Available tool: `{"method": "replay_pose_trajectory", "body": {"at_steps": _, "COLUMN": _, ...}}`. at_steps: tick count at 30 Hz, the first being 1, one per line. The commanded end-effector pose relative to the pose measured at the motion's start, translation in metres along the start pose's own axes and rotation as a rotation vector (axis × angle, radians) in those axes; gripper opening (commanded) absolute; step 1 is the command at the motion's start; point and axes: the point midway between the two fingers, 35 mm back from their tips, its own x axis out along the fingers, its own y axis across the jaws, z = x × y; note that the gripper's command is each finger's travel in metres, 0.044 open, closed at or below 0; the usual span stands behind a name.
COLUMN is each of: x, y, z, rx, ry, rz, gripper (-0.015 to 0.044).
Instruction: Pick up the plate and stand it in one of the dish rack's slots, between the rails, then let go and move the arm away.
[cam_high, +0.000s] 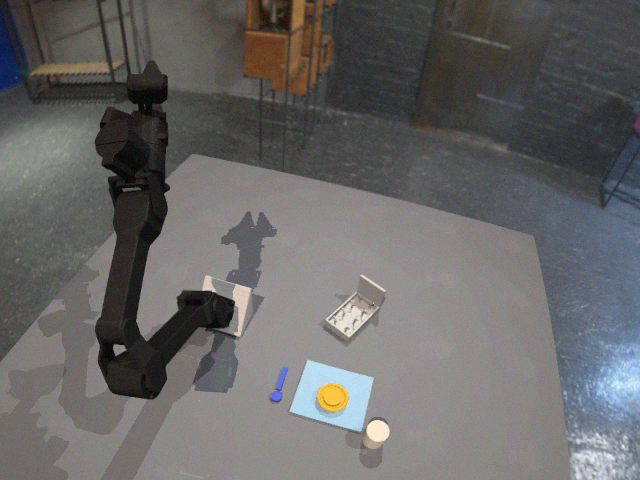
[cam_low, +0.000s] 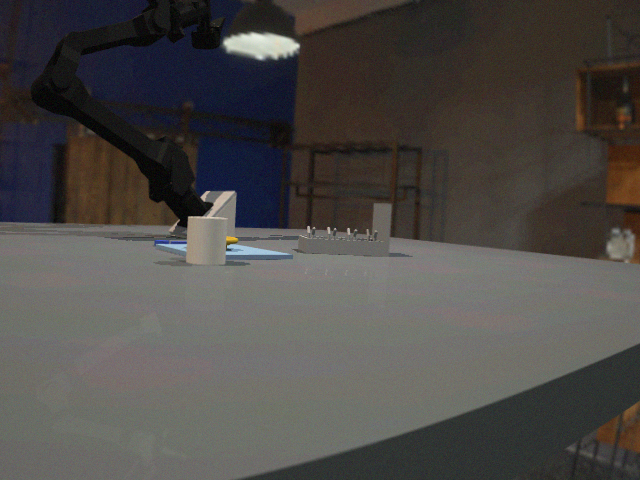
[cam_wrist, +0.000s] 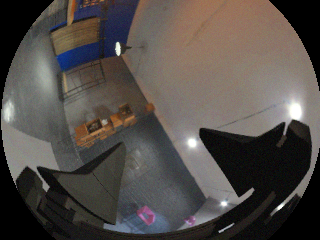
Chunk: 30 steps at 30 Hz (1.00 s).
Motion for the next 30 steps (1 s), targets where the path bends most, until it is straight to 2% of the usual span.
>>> {"method": "replay_pose_trajectory", "body": {"at_steps": 1, "x": 0.001, "y": -0.004, "z": -0.026, "rx": 0.058, "ry": 0.088, "rz": 0.001, "gripper": 0.04}}
{"method": "replay_pose_trajectory", "body": {"at_steps": 15, "x": -0.019, "y": -0.012, "z": -0.134, "rx": 0.31, "ry": 0.45, "rz": -0.017, "gripper": 0.04}}
{"method": "replay_pose_trajectory", "body": {"at_steps": 30, "x": -0.077, "y": -0.01, "z": -0.239, "rx": 0.601, "ry": 0.844, "rz": -0.094, "gripper": 0.04}}
